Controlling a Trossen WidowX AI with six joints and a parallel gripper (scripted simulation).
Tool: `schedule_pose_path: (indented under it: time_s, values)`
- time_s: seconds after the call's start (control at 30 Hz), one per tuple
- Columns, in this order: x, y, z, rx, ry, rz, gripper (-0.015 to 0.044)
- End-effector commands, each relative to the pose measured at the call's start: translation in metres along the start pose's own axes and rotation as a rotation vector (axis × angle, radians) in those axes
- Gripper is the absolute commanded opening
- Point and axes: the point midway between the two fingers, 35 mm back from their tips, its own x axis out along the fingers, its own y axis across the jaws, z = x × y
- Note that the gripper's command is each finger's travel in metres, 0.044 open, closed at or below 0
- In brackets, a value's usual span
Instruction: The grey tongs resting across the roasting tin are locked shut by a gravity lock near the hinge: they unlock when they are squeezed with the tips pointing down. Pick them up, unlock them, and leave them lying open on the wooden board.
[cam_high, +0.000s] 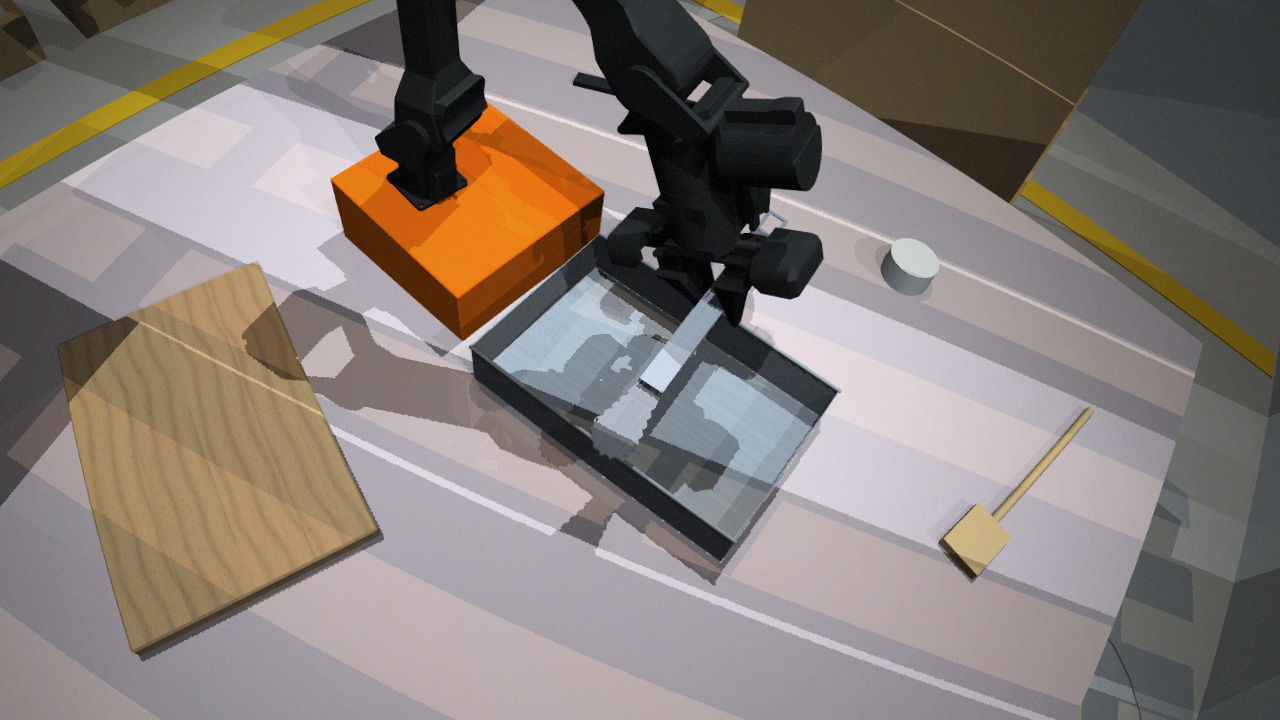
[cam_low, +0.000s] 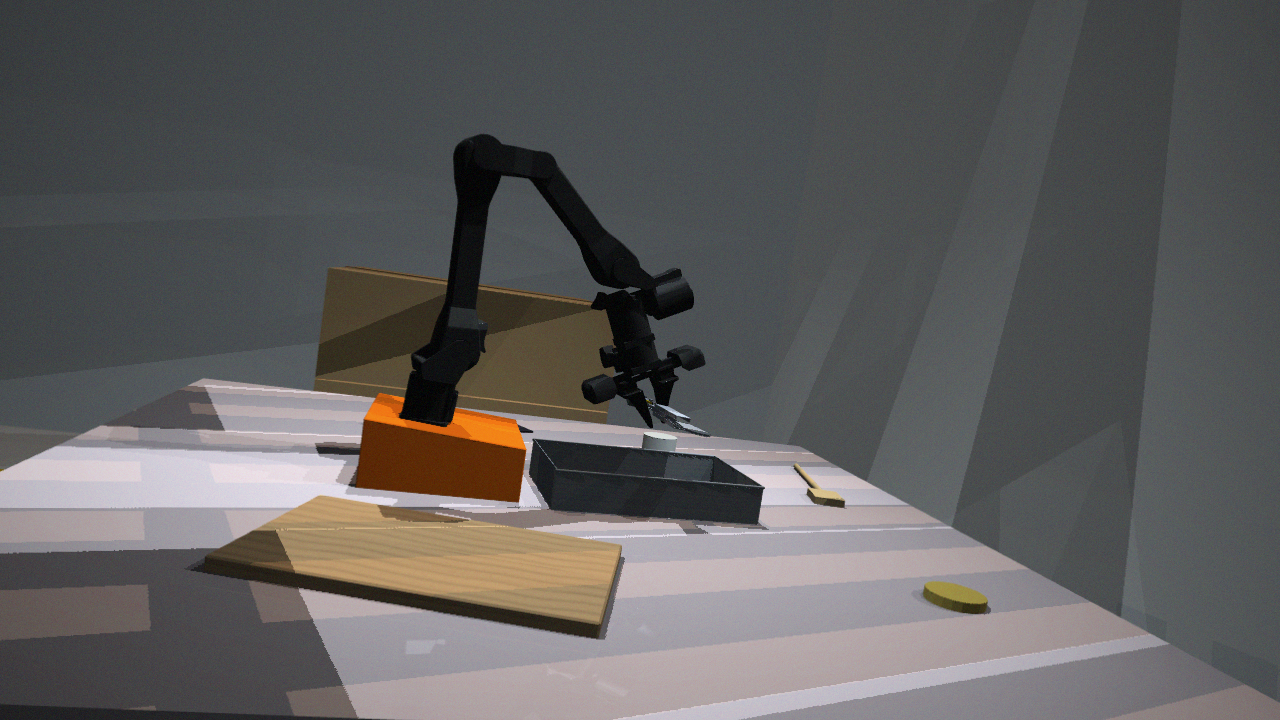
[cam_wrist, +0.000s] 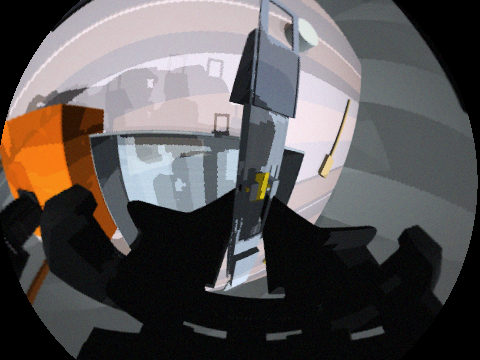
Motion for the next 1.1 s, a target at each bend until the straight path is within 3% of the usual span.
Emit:
schedule_pose_path:
  time_s: [0.0,0.8,1.07]
  values:
    - [0.002,-0.001,0.0002,0.033,0.001,0.061,-0.015]
    - [0.0002,0.0021,-0.0021,0.215,0.06,0.424,-0.015]
    - [-0.0001,0.0022,-0.0021,0.22,0.062,0.434,-0.015]
